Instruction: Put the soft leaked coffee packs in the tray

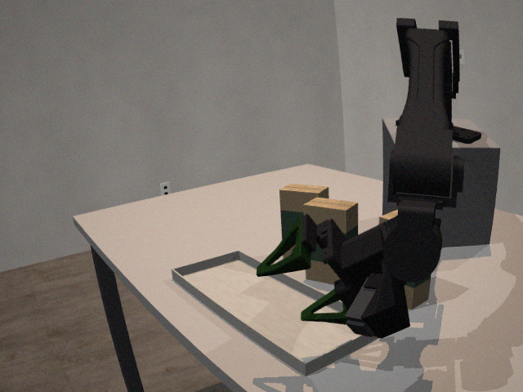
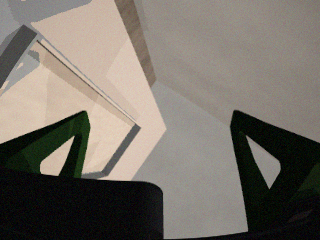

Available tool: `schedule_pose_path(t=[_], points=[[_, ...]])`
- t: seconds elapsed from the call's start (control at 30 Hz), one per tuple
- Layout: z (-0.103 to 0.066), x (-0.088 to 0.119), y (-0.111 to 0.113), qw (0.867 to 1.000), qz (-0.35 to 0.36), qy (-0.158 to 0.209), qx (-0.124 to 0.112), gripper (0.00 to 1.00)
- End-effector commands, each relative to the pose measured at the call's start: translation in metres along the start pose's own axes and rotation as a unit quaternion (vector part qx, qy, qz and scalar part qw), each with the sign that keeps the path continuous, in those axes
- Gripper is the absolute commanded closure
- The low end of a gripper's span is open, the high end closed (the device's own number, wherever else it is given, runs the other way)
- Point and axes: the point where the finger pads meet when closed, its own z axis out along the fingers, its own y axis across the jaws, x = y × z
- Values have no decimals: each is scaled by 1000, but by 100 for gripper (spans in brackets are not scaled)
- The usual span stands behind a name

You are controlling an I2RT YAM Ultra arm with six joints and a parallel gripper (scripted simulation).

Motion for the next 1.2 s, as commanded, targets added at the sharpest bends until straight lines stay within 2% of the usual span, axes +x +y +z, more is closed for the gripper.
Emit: schedule_pose_path(t=[0.0, 0.13, 0.2, 0.33, 0.5, 0.57, 0.63, 0.67, 0.7, 0.77, 0.9, 1.1, 1.13, 1.17], points=[[-2, 4, -28, 999, 42, -9, 1, 0], [-6, 9, -48, 997, 77, -23, -10, 0], [-6, 9, -48, 997, 77, -23, -10, 0], [-11, 18, -78, 990, 130, -44, -24, 0], [-23, 38, -128, 972, 217, -82, -44, 0], [-26, 43, -139, 966, 237, -92, -48, 0], [-34, 56, -162, 952, 278, -112, -57, 0], [-34, 56, -163, 952, 279, -112, -57, 0], [-38, 64, -175, 944, 300, -124, -61, 0], [-38, 64, -175, 944, 300, -124, -61, 0], [-60, 99, -224, 903, 387, -174, -74, 0], [-81, 133, -258, 863, 449, -218, -81, 0], [-89, 144, -269, 848, 468, -233, -83, 0], [-89, 145, -269, 848, 469, -233, -83, 0]])
